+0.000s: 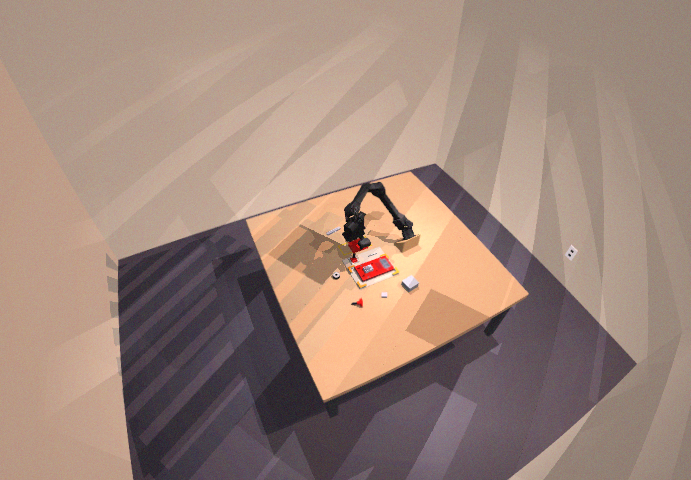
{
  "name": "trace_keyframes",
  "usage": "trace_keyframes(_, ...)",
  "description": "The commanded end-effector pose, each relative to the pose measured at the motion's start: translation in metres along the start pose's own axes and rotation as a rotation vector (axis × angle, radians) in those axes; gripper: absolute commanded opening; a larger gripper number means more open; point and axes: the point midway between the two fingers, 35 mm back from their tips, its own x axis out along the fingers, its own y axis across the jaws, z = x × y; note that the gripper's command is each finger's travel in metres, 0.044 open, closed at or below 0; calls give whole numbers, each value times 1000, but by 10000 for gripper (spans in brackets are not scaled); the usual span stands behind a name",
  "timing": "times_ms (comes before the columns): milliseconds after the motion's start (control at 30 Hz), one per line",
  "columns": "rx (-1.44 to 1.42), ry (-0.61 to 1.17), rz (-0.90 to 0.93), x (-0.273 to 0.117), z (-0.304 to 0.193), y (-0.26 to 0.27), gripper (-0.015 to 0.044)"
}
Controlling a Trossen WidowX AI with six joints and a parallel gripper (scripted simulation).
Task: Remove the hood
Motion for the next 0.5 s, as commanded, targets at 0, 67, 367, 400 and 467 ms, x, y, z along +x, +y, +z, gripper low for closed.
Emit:
trace_keyframes(0, -2, -6, -4, -2, -5, -21, 0)
trace_keyframes(67, -1, -6, -6, -3, -6, -29, 0)
trace_keyframes(367, 8, -6, -18, -4, -17, -64, 0)
trace_keyframes(400, 9, -6, -20, -4, -19, -68, 0)
trace_keyframes(467, 11, -5, -23, -4, -22, -76, 0)
